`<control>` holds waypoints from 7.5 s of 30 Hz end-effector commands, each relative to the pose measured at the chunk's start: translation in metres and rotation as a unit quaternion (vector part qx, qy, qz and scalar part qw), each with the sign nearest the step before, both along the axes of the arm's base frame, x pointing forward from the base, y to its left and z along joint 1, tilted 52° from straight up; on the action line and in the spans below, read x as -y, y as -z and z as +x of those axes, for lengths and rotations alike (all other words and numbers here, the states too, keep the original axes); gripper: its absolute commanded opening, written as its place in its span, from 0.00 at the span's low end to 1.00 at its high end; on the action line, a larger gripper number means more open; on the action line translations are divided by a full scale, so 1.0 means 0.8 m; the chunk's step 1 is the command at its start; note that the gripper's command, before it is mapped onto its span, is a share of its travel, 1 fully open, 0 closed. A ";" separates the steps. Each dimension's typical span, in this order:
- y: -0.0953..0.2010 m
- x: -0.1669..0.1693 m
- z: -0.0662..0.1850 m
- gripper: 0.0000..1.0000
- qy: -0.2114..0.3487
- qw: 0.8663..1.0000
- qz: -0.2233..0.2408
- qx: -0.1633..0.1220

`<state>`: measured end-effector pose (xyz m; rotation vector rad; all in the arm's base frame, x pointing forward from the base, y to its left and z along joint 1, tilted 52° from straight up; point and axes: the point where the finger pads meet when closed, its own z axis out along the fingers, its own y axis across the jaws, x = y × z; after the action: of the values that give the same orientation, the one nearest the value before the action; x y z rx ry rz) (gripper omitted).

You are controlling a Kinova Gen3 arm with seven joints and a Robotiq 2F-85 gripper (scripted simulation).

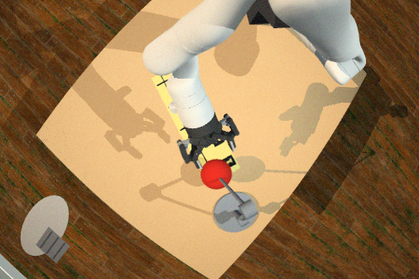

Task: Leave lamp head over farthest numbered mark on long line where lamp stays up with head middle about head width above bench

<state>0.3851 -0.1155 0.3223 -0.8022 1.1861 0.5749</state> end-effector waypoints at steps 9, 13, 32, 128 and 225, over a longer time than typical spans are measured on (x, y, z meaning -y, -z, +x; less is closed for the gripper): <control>-0.001 0.001 0.000 1.00 0.001 1.000 0.000 0.000; -0.001 -0.001 0.000 1.00 -0.001 1.000 0.000 0.000; -0.001 -0.001 0.000 1.00 -0.001 1.000 0.000 0.000; -0.027 -0.113 0.095 0.00 0.014 1.000 -0.007 -0.005; 0.044 -0.067 0.077 1.00 0.007 1.000 -0.007 -0.002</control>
<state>0.4468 -0.0610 0.2872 -0.8041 1.2009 0.5583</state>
